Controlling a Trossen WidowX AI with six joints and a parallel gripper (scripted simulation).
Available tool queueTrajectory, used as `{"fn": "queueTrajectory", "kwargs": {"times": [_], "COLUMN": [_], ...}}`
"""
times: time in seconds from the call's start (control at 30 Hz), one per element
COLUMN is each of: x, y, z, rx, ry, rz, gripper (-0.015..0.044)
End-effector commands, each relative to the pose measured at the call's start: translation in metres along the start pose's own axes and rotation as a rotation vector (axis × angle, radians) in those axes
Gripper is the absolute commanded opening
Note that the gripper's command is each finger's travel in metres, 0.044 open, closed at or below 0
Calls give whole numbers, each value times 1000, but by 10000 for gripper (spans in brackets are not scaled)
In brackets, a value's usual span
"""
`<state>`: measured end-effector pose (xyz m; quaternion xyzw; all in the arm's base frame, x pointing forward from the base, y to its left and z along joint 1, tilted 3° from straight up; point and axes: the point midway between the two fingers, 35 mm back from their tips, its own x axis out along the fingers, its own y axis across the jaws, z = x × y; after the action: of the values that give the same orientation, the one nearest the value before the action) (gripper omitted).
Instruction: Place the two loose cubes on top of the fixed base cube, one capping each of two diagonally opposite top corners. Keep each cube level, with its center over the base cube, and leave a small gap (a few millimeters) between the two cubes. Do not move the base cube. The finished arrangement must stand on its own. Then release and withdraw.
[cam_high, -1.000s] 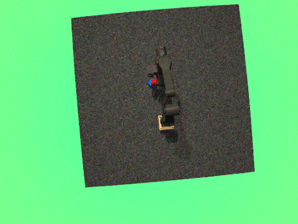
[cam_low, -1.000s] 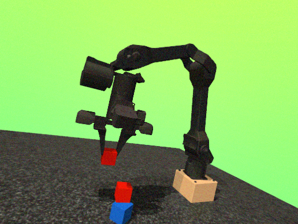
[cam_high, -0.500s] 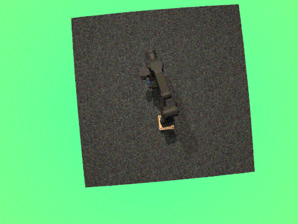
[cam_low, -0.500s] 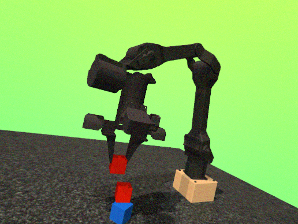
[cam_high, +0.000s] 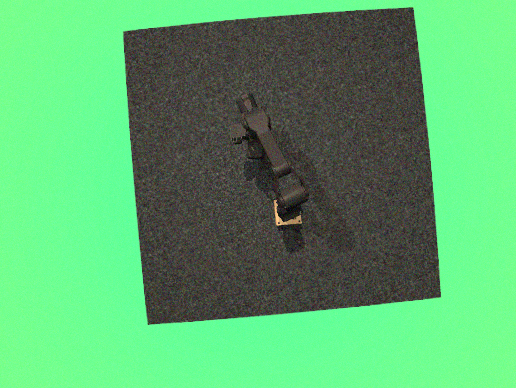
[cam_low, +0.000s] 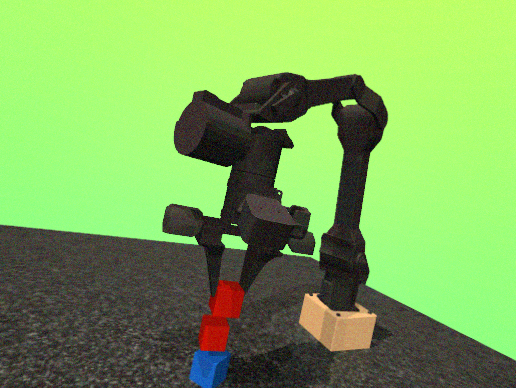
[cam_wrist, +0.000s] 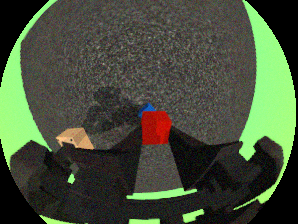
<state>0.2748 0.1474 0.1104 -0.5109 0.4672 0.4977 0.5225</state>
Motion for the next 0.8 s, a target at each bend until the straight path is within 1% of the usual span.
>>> {"fn": "queueTrajectory", "kwargs": {"times": [0.0,0.33,0.77], "x": [4,32,33], "y": [4,6,6], "z": [2,1,1], "rx": [9,34,34], "ry": [6,-9,-10], "rz": [4,10,10], "gripper": [105,105,105]}}
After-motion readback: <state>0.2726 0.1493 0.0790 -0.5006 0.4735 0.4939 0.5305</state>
